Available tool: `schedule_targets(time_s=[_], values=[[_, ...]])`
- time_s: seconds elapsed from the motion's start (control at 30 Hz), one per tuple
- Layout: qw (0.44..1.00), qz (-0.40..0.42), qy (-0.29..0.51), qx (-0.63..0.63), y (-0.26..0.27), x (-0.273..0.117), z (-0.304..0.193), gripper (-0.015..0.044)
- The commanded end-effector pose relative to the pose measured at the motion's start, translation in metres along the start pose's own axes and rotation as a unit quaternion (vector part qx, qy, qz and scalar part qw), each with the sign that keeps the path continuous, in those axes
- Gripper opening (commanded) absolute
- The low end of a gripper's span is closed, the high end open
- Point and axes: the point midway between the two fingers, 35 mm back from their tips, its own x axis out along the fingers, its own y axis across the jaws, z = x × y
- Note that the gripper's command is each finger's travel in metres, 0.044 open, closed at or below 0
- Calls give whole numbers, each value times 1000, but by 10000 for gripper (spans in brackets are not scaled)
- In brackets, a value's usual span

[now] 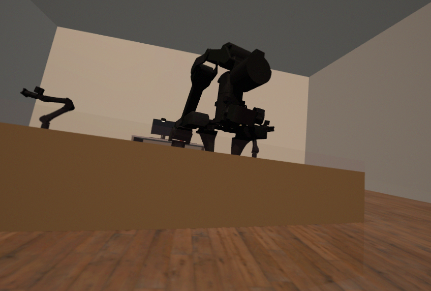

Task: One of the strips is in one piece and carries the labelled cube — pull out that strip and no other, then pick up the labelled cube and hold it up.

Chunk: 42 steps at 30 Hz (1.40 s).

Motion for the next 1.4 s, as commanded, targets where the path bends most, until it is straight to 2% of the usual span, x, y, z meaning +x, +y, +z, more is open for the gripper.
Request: schedule_targets(time_s=[0.0,0.33,0.47,0.67,0.8,1.37], values=[[1000,1,2,-2,0,8,-1,250],[1000,1,2,-2,0,18,-1,250],[1000,0,2,0,0,16,-1,145],[1000,0,2,0,0,16,-1,105],[1000,0,2,0,0,14,-4,0],[1000,1,5,-1,-3,-26,-61,0]])
